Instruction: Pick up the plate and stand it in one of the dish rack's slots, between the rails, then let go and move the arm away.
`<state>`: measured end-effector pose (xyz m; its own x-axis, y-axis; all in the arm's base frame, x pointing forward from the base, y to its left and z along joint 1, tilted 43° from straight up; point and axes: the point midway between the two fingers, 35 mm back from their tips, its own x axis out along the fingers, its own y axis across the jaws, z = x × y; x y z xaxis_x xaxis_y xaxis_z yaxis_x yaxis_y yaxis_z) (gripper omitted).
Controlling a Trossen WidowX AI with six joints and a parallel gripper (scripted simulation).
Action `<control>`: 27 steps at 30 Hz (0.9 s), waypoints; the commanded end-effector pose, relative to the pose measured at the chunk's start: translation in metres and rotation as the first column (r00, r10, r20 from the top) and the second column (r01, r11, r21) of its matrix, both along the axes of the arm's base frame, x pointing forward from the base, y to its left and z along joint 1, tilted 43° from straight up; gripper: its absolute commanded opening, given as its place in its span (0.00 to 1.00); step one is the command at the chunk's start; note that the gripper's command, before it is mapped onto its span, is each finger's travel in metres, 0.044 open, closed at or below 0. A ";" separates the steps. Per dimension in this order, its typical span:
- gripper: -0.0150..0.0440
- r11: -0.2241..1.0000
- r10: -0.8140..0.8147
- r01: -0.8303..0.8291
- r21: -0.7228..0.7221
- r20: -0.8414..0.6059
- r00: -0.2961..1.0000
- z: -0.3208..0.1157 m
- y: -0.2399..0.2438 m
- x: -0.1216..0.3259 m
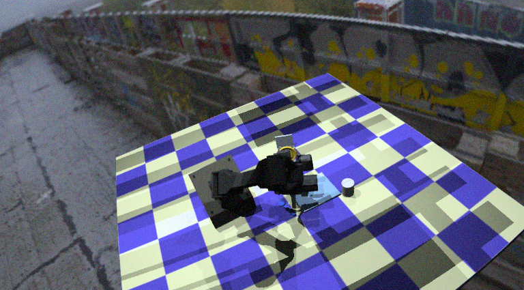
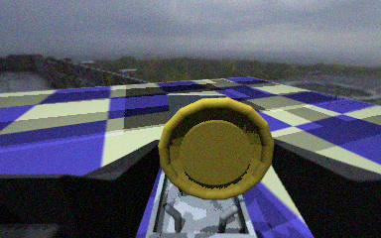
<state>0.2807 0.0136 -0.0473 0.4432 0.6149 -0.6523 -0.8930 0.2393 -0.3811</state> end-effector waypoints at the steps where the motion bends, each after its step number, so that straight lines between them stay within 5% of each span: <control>1: 0.25 1.000 0.001 -0.001 0.004 -0.011 1.000 -0.007 0.007 -0.004; 27: 0.25 1.000 -0.002 0.002 -0.003 -0.013 1.000 -0.020 -0.001 -0.006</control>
<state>0.2753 0.0119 -0.0670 0.4365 0.6127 -0.6588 -0.8967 0.2367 -0.3739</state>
